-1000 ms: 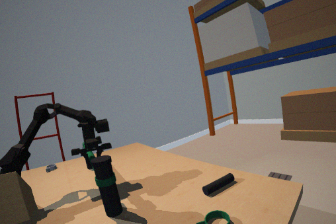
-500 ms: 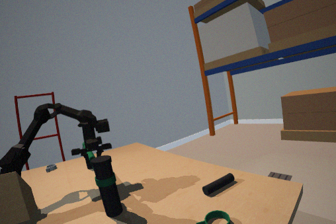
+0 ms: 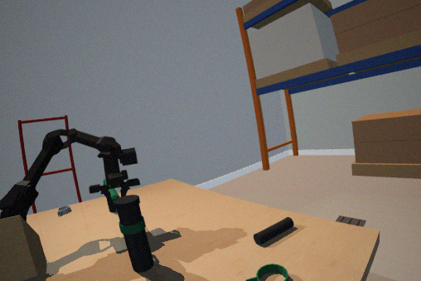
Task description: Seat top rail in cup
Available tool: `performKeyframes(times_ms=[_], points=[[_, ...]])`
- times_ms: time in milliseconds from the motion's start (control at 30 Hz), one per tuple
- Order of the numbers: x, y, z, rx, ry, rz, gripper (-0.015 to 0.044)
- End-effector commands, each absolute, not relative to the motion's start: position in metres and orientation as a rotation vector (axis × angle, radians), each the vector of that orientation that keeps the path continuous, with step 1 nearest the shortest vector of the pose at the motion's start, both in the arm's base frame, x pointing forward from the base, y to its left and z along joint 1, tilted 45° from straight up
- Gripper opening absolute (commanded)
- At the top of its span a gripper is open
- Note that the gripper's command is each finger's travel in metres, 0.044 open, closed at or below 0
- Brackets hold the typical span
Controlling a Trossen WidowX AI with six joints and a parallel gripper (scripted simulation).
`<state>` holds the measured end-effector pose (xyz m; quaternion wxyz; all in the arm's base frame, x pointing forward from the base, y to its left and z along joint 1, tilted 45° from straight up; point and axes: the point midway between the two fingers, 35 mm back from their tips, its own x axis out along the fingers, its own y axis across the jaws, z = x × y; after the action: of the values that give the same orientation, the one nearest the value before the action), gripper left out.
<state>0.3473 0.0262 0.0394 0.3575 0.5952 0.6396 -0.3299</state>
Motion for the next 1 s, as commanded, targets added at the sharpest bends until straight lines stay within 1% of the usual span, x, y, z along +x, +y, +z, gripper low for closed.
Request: performKeyframes(times_ms=[0,967], points=[[0.351,0.002,0.04,1.54,1.594,-0.892,0.0],[0.352,-0.005,0.025,1.539,1.594,-0.892,0.0]])
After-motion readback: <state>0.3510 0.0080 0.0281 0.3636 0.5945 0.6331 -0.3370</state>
